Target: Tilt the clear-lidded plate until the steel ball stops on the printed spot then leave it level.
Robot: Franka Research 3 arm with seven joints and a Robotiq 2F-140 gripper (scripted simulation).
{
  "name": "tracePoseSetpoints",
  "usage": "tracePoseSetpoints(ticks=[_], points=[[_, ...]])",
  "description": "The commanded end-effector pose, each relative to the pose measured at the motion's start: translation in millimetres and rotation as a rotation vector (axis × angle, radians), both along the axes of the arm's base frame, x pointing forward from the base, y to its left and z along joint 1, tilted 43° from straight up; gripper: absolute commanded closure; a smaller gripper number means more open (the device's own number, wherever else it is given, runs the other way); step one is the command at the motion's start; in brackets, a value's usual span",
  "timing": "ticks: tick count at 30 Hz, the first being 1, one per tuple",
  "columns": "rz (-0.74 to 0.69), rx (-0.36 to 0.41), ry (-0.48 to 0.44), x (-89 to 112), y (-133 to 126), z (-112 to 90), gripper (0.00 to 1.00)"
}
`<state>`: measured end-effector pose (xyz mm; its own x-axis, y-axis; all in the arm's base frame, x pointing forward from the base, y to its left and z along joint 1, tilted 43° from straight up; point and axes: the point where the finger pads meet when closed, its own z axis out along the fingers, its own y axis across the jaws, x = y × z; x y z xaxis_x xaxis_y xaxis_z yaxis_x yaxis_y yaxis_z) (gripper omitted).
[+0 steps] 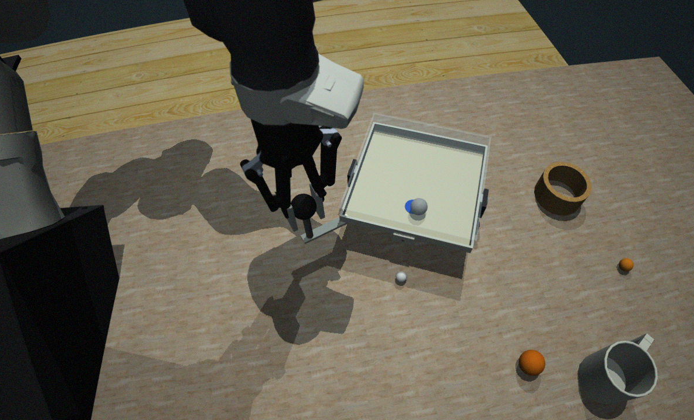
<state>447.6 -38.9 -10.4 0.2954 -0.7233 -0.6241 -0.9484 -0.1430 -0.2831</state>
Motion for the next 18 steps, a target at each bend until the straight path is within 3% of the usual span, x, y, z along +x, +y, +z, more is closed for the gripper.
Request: tracePoseSetpoints(ticks=[1, 18], points=[[0.004, 0.002, -0.001, 1.1, -0.3, 1.1, 1.00], [0.004, 0.002, -0.001, 1.3, -0.6, 3.4, 1.00]])
